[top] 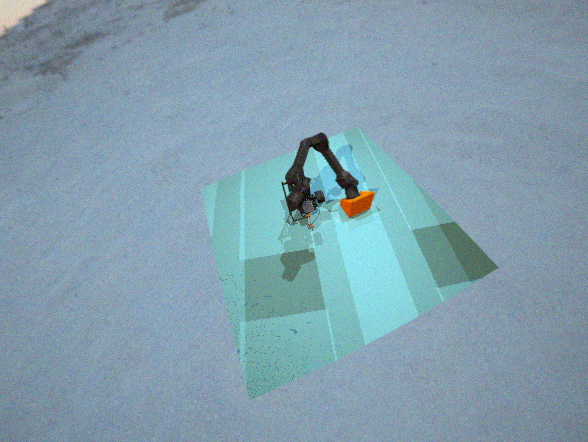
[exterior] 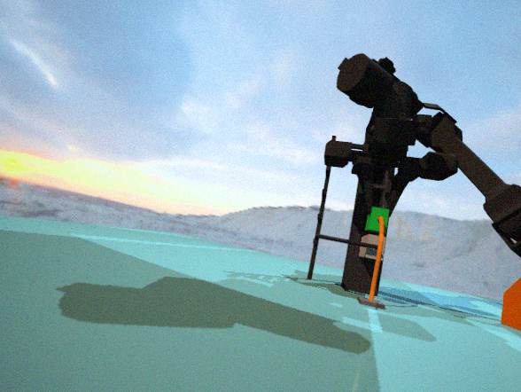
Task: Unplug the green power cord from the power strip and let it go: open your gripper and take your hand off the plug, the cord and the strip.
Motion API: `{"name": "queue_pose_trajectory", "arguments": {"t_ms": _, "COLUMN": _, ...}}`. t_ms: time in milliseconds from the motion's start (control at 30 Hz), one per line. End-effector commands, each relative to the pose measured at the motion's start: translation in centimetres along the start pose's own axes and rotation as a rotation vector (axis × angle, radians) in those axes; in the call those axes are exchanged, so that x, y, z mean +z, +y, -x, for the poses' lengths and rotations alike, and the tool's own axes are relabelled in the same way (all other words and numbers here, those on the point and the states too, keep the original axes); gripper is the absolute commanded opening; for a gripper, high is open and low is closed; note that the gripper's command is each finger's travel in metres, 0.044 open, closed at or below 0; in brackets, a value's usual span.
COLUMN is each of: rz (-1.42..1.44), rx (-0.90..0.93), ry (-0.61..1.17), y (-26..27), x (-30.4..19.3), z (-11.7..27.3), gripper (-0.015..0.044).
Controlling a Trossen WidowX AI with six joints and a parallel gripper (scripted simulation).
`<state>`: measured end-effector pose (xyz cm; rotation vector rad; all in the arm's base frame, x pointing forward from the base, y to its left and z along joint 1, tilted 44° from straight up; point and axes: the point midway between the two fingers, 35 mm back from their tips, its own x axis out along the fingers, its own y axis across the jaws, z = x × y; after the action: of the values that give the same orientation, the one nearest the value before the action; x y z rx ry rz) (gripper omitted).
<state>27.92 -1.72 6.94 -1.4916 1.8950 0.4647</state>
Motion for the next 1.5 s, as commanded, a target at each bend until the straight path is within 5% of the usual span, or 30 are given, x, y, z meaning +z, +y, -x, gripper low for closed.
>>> {"name": "queue_pose_trajectory", "arguments": {"t_ms": 0, "rz": 0.007, "rx": -0.006, "ry": -0.052, "y": -0.1, "x": 2.9, "z": 0.7, "gripper": 0.0000}}
{"name": "queue_pose_trajectory", "arguments": {"t_ms": 567, "rz": 0.007, "rx": -0.006, "ry": -0.053, "y": 0.3, "x": 5.6, "z": 1.2, "gripper": 0.0000}}
{"name": "queue_pose_trajectory", "arguments": {"t_ms": 1133, "rz": 0.007, "rx": -0.007, "ry": -0.052, "y": 0.1, "x": 6.7, "z": 1.4, "gripper": 0.0440}}
{"name": "queue_pose_trajectory", "arguments": {"t_ms": 1467, "rz": 0.006, "rx": -0.007, "ry": -0.054, "y": 0.3, "x": 10.6, "z": 2.4, "gripper": 0.0440}}
